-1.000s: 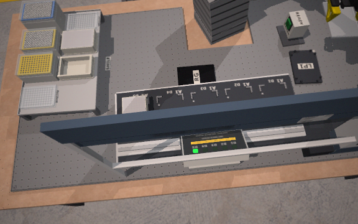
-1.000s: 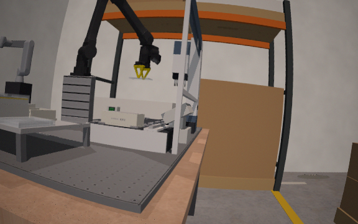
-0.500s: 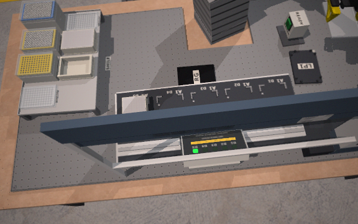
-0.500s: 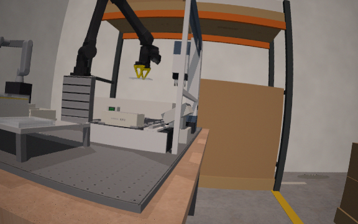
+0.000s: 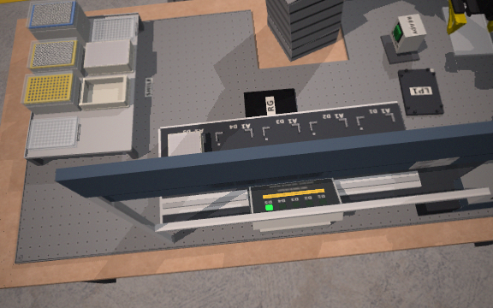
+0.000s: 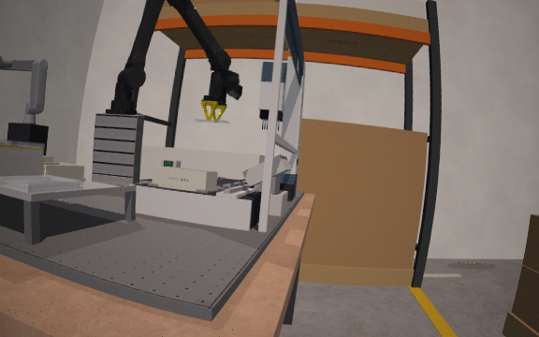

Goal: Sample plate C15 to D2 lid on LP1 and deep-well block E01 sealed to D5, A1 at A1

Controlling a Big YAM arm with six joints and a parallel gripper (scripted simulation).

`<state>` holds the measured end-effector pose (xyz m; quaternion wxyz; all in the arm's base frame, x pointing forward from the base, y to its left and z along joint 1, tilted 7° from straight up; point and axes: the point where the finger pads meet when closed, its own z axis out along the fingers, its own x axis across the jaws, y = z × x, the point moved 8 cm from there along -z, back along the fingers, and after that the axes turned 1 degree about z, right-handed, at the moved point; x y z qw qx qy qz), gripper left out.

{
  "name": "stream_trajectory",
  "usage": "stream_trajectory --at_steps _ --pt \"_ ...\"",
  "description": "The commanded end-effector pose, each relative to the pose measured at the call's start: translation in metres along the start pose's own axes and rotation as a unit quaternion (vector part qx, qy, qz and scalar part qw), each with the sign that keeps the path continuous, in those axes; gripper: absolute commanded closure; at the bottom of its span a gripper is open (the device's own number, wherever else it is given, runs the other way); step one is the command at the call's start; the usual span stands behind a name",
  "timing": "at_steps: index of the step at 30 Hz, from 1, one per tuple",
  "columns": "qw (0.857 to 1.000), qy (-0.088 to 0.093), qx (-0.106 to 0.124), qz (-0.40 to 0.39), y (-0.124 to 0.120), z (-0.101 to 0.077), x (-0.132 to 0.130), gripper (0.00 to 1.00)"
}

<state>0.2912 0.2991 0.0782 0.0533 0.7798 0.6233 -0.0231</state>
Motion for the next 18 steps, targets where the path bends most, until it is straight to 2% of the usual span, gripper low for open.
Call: stream_trajectory --at_steps 1,5,9,11,15,16,18 --pt "1.0 0.002 -0.003 0.002 0.009 0.005 0.001 1.0" --pt "1.0 0.004 -0.005 0.003 0.01 0.01 0.003 1.0" --pt "1.0 -0.001 -0.002 0.002 0.007 0.02 -0.001 1.0" --pt "1.0 0.005 -0.005 0.003 0.01 0.019 0.004 1.0" --pt "1.0 -0.001 -0.001 0.002 0.007 0.03 -0.002 1.0" --pt "1.0 0.005 -0.005 0.003 0.01 0.028 0.003 1.0" --pt "1.0 0.005 -0.005 0.003 0.01 0.028 0.003 1.0"
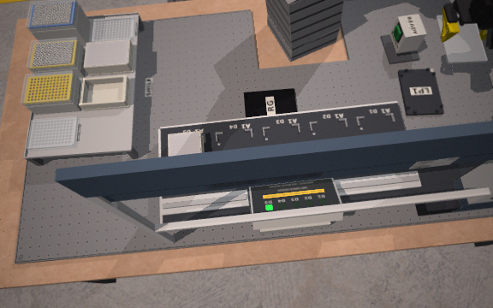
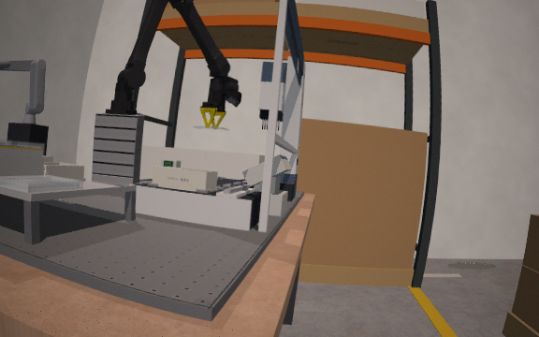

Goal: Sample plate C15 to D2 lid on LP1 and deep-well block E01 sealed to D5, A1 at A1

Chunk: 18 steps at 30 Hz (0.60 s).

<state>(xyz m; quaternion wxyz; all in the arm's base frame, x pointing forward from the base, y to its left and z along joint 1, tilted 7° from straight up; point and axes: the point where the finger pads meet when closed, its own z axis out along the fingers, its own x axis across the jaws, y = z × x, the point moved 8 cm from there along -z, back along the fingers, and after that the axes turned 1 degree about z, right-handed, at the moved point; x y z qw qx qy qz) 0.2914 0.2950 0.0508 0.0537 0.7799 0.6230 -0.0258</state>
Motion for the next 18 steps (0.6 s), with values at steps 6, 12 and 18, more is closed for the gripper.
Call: stream_trajectory --at_steps 6,12,18 --pt "1.0 0.006 -0.006 0.003 0.01 0.011 0.003 1.0" --pt "1.0 0.007 -0.006 0.003 0.01 0.021 0.004 1.0" --pt "1.0 0.015 -0.011 0.005 0.015 0.022 0.011 1.0"
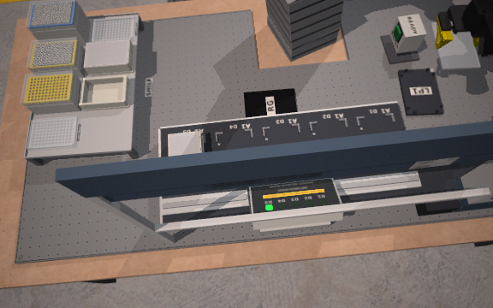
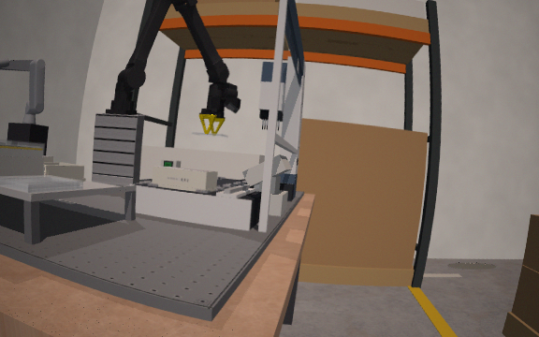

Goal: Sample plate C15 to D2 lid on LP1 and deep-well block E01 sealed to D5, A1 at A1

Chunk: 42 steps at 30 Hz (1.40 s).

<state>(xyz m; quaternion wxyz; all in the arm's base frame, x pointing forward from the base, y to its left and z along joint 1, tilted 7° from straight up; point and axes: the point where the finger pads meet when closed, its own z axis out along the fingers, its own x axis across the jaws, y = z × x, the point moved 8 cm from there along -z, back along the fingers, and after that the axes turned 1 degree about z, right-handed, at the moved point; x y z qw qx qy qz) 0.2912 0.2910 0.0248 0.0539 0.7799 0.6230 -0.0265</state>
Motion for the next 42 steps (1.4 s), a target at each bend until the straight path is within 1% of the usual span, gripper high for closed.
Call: stream_trajectory --at_steps 1,5,9,11,12,14,16,19,22,25,28,31,33,34,40,42 --pt "1.0 0.014 -0.011 0.004 0.015 -0.001 0.011 1.0" --pt "1.0 0.001 -0.003 0.002 0.007 0.013 0.0 1.0" --pt "1.0 0.007 -0.007 0.003 0.011 0.016 0.005 1.0" --pt "1.0 0.001 -0.003 0.002 0.007 0.023 -0.001 1.0" --pt "1.0 0.001 -0.003 0.002 0.007 0.025 -0.001 1.0" --pt "1.0 0.008 -0.007 0.003 0.011 0.024 0.005 1.0" --pt "1.0 0.008 -0.007 0.003 0.011 0.024 0.005 1.0" --pt "1.0 0.002 -0.003 0.002 0.007 0.033 0.0 1.0" --pt "1.0 0.006 -0.006 0.003 0.01 0.036 0.004 1.0" --pt "1.0 0.001 -0.003 0.002 0.006 0.044 -0.001 1.0" --pt "1.0 0.008 -0.007 0.003 0.011 0.045 0.004 1.0" --pt "1.0 0.003 -0.004 0.002 0.008 0.053 0.0 1.0" --pt "1.0 0.003 -0.004 0.002 0.008 0.053 0.0 1.0" --pt "1.0 0.009 -0.008 0.004 0.012 0.051 0.006 1.0" --pt "1.0 0.002 -0.003 0.002 0.007 0.065 -0.001 1.0" --pt "1.0 0.004 -0.005 0.002 0.008 0.067 0.0 1.0"
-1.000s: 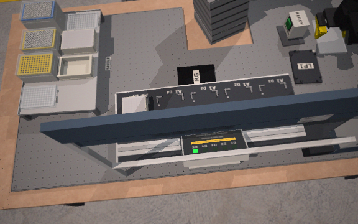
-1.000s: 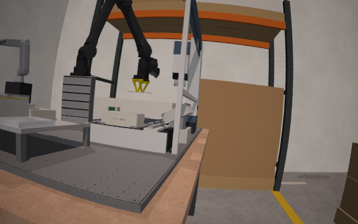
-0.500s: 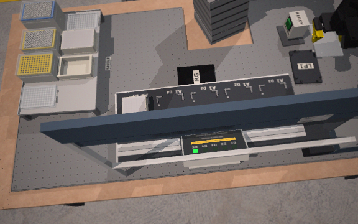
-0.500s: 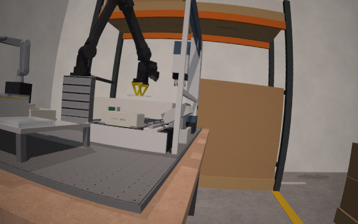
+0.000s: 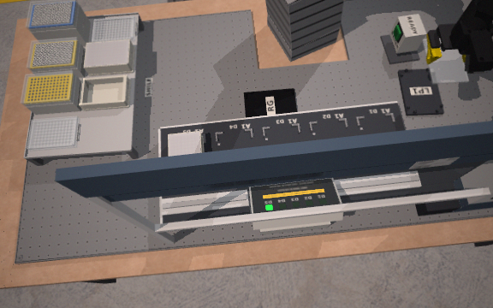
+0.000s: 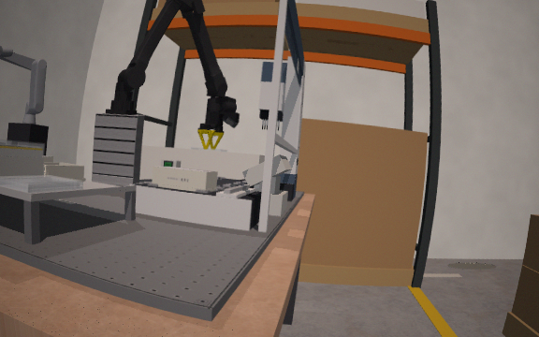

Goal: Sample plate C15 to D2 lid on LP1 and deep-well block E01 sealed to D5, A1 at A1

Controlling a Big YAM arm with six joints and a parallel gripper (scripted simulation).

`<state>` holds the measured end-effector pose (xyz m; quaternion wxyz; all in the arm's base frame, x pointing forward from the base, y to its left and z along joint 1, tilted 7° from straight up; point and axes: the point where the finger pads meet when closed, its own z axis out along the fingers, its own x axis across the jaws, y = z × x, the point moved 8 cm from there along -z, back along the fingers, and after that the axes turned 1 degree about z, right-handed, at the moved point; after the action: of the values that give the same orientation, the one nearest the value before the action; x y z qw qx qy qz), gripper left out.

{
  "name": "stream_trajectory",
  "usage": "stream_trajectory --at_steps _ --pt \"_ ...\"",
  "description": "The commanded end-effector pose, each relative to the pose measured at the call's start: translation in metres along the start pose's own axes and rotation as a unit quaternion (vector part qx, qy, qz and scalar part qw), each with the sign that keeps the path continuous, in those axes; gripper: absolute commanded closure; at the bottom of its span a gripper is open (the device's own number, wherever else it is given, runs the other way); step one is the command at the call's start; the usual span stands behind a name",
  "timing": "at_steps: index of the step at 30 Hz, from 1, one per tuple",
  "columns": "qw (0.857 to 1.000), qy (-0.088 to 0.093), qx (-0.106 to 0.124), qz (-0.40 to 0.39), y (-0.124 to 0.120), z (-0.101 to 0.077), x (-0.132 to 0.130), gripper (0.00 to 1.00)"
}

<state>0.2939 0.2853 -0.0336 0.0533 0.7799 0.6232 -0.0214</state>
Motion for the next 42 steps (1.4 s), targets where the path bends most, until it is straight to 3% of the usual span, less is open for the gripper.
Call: stream_trajectory --at_steps 1,25,42 --pt "1.0 0.001 -0.003 0.002 0.008 0.009 0.001 1.0" --pt "1.0 -0.002 -0.001 0.002 0.006 0.044 -0.003 1.0" --pt "1.0 0.01 -0.009 0.004 0.013 0.065 0.008 1.0"
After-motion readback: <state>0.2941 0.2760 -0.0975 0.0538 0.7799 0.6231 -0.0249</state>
